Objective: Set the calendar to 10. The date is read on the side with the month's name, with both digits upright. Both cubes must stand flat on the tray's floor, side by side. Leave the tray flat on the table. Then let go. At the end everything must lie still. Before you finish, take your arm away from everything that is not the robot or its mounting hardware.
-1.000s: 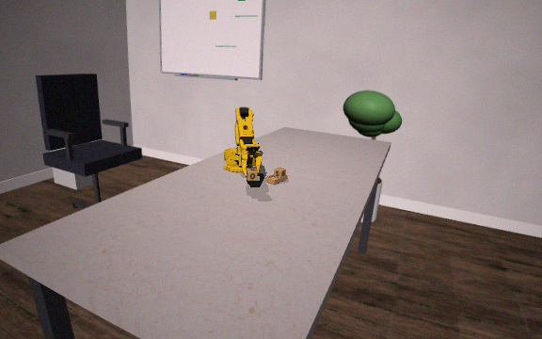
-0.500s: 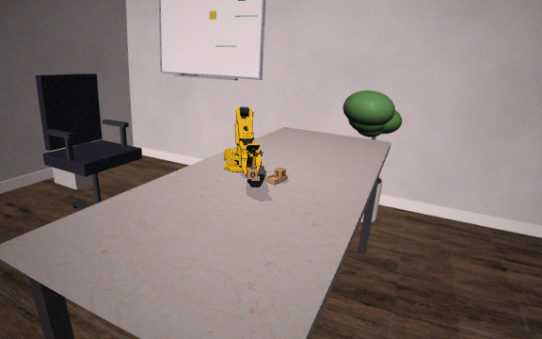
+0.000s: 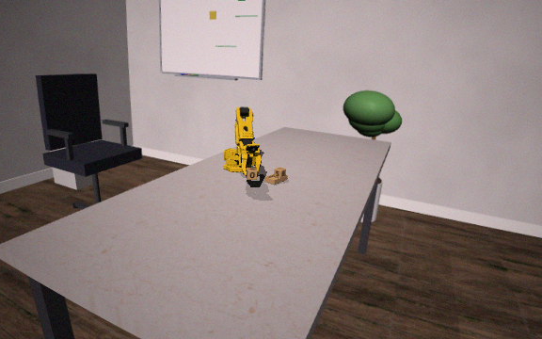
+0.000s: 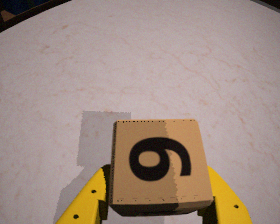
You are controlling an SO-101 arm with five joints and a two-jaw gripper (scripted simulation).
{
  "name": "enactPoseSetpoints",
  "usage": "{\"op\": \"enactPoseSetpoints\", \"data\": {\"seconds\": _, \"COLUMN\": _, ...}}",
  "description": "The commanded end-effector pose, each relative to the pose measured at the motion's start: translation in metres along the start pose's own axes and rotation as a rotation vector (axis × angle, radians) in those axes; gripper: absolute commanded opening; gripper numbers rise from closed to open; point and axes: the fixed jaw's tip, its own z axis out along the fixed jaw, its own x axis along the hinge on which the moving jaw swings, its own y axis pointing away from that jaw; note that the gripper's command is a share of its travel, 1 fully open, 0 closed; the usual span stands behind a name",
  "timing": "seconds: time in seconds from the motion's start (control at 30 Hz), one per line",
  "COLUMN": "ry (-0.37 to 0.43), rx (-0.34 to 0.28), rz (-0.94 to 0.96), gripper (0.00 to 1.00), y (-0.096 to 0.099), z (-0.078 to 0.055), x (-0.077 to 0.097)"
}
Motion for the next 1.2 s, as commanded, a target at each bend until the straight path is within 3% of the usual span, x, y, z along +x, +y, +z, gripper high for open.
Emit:
{"op": "enactPoseSetpoints", "data": {"seconds": 0.0, "ry": -0.014, "rx": 0.015, "rz": -0.021, "gripper": 0.00, "y": -0.0039, "z": -0.0021, "x": 0.0009}}
{"op": "enactPoseSetpoints", "data": {"seconds": 1.17, "ry": -0.014, "rx": 0.015, "rz": -0.021, "gripper": 0.00, "y": -0.0040, "z": 0.0005, "x": 0.0072}}
